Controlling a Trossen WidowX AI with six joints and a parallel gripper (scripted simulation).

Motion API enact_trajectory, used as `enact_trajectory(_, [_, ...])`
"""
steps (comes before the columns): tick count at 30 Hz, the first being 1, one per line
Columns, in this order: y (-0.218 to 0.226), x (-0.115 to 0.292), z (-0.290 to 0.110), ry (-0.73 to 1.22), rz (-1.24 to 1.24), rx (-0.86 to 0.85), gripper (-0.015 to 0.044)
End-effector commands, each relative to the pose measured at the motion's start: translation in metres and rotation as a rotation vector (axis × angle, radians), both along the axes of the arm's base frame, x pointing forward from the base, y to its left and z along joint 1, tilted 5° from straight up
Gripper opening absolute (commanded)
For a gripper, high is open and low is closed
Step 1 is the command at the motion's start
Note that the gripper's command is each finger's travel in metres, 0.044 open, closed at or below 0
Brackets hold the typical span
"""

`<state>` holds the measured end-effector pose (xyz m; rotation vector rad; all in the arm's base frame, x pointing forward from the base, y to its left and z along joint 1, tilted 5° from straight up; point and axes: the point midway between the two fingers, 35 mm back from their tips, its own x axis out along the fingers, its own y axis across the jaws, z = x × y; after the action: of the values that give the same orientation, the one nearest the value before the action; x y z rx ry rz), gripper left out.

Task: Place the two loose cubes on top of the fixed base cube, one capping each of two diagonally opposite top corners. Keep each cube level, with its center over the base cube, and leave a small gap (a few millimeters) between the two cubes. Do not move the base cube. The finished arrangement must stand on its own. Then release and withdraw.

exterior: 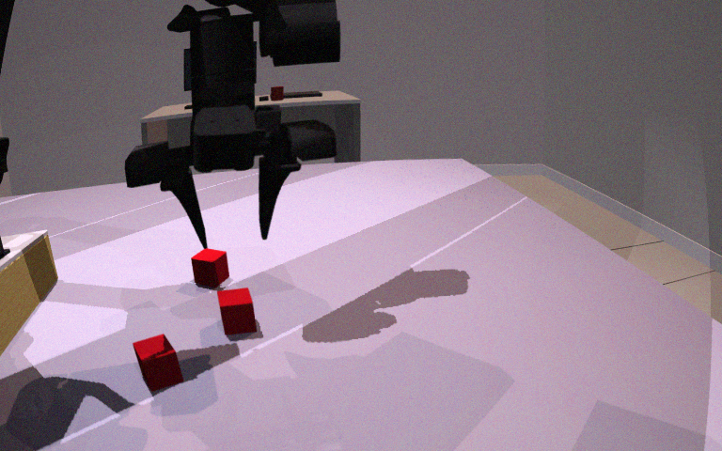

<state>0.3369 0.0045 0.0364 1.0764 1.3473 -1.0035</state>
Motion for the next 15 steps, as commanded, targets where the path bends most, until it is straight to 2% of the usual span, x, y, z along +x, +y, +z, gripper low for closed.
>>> enact_trajectory(1, [0.003, -0.007, -0.025, 0.026, -0.004, 0.006, 0.0265])
enact_trajectory(15, [0.004, -0.007, -0.044, 0.027, -0.004, 0.006, 0.0265])
